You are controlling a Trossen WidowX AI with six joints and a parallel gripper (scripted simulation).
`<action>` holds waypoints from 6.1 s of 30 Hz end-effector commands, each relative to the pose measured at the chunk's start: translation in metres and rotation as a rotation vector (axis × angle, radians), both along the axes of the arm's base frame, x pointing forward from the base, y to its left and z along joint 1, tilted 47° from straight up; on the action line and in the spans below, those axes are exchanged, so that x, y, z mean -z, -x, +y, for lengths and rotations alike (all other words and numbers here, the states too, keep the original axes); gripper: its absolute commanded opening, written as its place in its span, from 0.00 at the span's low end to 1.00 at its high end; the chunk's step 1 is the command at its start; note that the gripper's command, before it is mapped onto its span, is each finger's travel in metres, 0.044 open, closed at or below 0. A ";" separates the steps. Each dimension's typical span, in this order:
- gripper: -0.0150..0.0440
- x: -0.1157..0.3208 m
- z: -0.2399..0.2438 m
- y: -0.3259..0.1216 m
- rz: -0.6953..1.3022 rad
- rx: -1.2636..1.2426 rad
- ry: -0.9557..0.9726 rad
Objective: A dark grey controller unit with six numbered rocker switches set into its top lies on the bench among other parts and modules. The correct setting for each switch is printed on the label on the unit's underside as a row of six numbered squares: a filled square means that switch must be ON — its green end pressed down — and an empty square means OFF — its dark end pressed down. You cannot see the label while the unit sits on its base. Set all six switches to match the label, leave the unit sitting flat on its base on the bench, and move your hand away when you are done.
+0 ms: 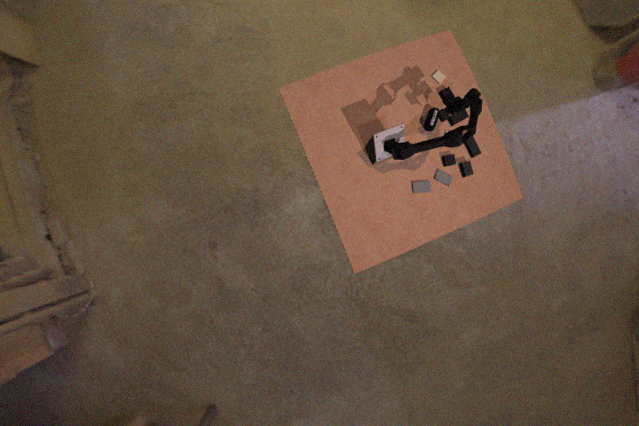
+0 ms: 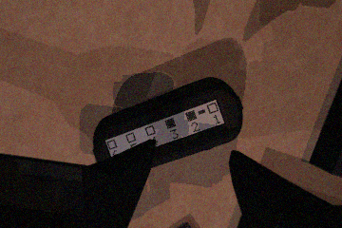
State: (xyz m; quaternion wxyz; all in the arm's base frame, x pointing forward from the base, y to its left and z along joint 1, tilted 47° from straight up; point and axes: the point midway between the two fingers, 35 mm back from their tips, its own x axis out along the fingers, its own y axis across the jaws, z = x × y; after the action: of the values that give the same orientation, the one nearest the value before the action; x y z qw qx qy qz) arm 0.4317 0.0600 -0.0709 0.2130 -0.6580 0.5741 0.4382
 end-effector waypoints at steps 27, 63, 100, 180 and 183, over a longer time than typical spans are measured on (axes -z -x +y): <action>1.00 0.032 0.025 -0.007 -0.794 0.755 0.155; 1.00 0.068 -0.012 -0.012 -0.794 0.759 0.158; 0.82 0.067 -0.015 -0.010 -0.793 0.759 0.159; 0.82 0.016 0.008 0.015 -0.791 0.759 0.158; 0.82 0.014 0.009 0.016 -0.791 0.759 0.158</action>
State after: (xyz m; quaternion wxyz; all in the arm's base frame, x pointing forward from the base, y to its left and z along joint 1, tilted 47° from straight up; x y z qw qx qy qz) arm 0.4187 0.0687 -0.0888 0.5068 -0.5334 0.6772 0.0056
